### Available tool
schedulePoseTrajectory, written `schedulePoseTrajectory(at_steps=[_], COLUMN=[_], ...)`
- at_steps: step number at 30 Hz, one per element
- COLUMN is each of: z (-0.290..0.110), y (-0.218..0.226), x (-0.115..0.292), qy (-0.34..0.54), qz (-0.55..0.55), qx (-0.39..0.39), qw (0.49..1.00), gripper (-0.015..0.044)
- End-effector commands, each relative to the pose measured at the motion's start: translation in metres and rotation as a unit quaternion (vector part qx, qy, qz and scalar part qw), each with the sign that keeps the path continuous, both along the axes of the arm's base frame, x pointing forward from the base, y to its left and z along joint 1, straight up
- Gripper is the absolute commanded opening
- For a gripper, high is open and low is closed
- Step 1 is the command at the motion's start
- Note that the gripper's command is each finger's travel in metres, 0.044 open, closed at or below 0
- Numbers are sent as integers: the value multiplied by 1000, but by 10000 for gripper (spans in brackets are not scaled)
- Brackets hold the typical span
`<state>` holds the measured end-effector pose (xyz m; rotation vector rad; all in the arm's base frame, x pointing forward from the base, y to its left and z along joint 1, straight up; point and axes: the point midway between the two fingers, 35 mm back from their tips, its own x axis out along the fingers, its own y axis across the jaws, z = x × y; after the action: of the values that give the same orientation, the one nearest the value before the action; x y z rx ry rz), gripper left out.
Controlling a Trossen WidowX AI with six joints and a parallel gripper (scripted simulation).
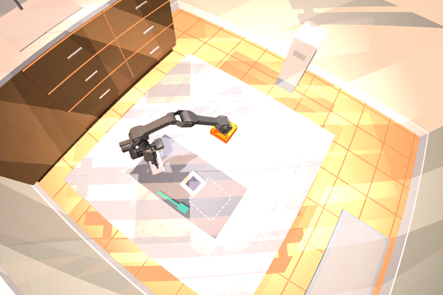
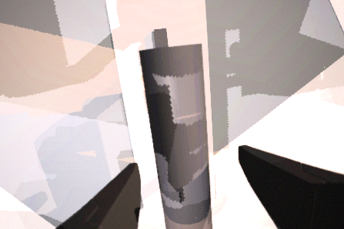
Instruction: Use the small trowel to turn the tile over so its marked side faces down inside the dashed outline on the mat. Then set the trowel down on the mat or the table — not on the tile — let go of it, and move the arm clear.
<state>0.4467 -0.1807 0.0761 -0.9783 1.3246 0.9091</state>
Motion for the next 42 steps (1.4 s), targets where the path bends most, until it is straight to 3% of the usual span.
schedulePoseTrajectory(at_steps=[1, 6, 10, 15, 34, 42], z=[-10, -16, -16, -16, -16, -16], y=[1, 1, 1, 1, 1, 1], x=[-2, -2, -2, -2, -2, -2], qy=[6, 7, 7, 7, 7, 9], qz=[-8, -12, -12, -12, -10, 98], qx=[3, 3, 3, 3, 3, -1], qw=[1000, 1000, 1000, 1000, 1000, 995], gripper=[270, 270, 165, 132, 130, 130])
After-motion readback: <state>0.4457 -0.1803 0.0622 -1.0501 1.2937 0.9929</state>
